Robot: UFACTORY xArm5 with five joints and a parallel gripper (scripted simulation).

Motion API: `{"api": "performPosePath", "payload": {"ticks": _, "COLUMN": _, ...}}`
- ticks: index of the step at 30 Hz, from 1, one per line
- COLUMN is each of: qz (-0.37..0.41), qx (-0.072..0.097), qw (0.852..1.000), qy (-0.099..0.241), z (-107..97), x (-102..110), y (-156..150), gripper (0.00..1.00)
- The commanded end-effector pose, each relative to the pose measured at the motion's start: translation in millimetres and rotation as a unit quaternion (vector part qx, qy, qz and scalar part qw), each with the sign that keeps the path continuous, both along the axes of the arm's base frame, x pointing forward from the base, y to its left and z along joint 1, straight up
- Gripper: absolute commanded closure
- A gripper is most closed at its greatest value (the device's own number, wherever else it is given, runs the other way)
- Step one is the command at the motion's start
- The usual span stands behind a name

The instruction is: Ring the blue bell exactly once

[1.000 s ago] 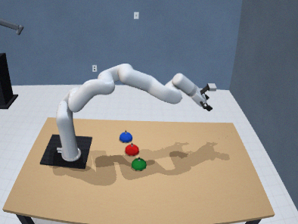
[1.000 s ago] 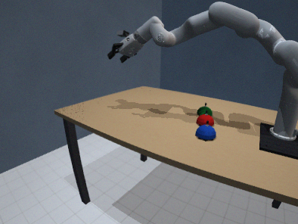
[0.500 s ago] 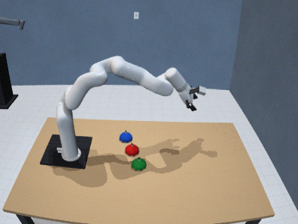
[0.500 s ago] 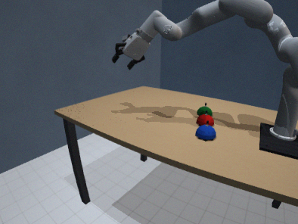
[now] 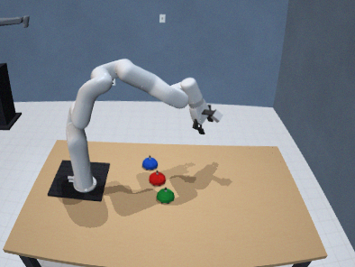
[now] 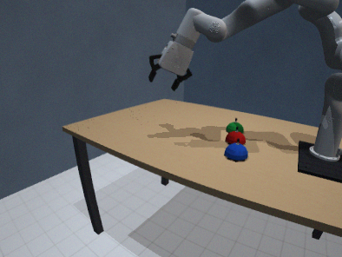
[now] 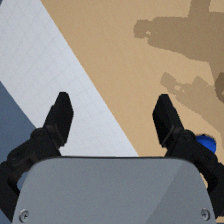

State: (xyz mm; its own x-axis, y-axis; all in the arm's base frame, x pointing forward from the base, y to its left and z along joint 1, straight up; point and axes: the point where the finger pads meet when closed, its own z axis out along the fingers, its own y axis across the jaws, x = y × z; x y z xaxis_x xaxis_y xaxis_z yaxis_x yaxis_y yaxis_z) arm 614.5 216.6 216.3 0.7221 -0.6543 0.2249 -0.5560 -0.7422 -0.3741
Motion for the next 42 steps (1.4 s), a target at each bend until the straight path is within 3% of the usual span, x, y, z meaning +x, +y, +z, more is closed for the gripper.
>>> {"api": "performPosePath", "payload": {"ticks": 1, "qz": -0.049, "qx": 0.016, "qw": 0.998, "qy": 0.04, "z": -7, "x": -52, "y": 1, "gripper": 0.0}}
{"api": "performPosePath", "payload": {"ticks": 2, "qz": -0.078, "qx": 0.019, "qw": 0.994, "qy": 0.069, "z": -14, "x": -79, "y": 0, "gripper": 0.0}}
{"api": "performPosePath", "payload": {"ticks": 5, "qz": -0.078, "qx": 0.019, "qw": 0.994, "qy": 0.069, "z": -15, "x": -82, "y": 0, "gripper": 0.0}}
{"api": "performPosePath", "payload": {"ticks": 6, "qz": -0.107, "qx": 0.021, "qw": 0.989, "qy": 0.096, "z": -22, "x": -111, "y": -2, "gripper": 0.0}}
{"api": "performPosePath", "payload": {"ticks": 7, "qz": -0.107, "qx": 0.021, "qw": 0.989, "qy": 0.096, "z": -22, "x": -111, "y": -2, "gripper": 0.0}}
{"api": "performPosePath", "payload": {"ticks": 8, "qz": -0.135, "qx": 0.02, "qw": 0.983, "qy": 0.12, "z": -29, "x": -135, "y": -4, "gripper": 0.0}}
{"api": "performPosePath", "payload": {"ticks": 10, "qz": -0.135, "qx": 0.02, "qw": 0.983, "qy": 0.12, "z": -30, "x": -139, "y": -5, "gripper": 0.0}}
{"api": "performPosePath", "payload": {"ticks": 11, "qz": -0.162, "qx": 0.018, "qw": 0.976, "qy": 0.141, "z": -37, "x": -165, "y": -8, "gripper": 0.0}}
{"api": "performPosePath", "payload": {"ticks": 12, "qz": -0.162, "qx": 0.018, "qw": 0.976, "qy": 0.141, "z": -37, "x": -165, "y": -8, "gripper": 0.0}}
{"api": "performPosePath", "payload": {"ticks": 13, "qz": -0.186, "qx": 0.015, "qw": 0.969, "qy": 0.16, "z": -44, "x": -186, "y": -12, "gripper": 0.0}}
{"api": "performPosePath", "payload": {"ticks": 14, "qz": -0.186, "qx": 0.015, "qw": 0.969, "qy": 0.16, "z": -44, "x": -189, "y": -12, "gripper": 0.0}}
{"api": "performPosePath", "payload": {"ticks": 15, "qz": -0.208, "qx": 0.011, "qw": 0.962, "qy": 0.176, "z": -50, "x": -207, "y": -16, "gripper": 0.0}}
{"api": "performPosePath", "payload": {"ticks": 17, "qz": -0.208, "qx": 0.011, "qw": 0.962, "qy": 0.176, "z": -50, "x": -207, "y": -16, "gripper": 0.0}}
{"api": "performPosePath", "payload": {"ticks": 19, "qz": -0.244, "qx": 0.003, "qw": 0.949, "qy": 0.2, "z": -61, "x": -245, "y": -25, "gripper": 0.0}}
{"api": "performPosePath", "payload": {"ticks": 20, "qz": -0.244, "qx": 0.003, "qw": 0.949, "qy": 0.2, "z": -61, "x": -245, "y": -25, "gripper": 0.0}}
{"api": "performPosePath", "payload": {"ticks": 23, "qz": -0.275, "qx": -0.006, "qw": 0.936, "qy": 0.218, "z": -70, "x": -275, "y": -33, "gripper": 0.0}}
{"api": "performPosePath", "payload": {"ticks": 34, "qz": -0.283, "qx": -0.009, "qw": 0.933, "qy": 0.223, "z": -72, "x": -283, "y": -35, "gripper": 0.0}}
{"api": "performPosePath", "payload": {"ticks": 35, "qz": -0.283, "qx": -0.009, "qw": 0.933, "qy": 0.223, "z": -72, "x": -283, "y": -35, "gripper": 1.0}}
{"api": "performPosePath", "payload": {"ticks": 42, "qz": -0.283, "qx": -0.009, "qw": 0.933, "qy": 0.223, "z": -72, "x": -283, "y": -35, "gripper": 1.0}}
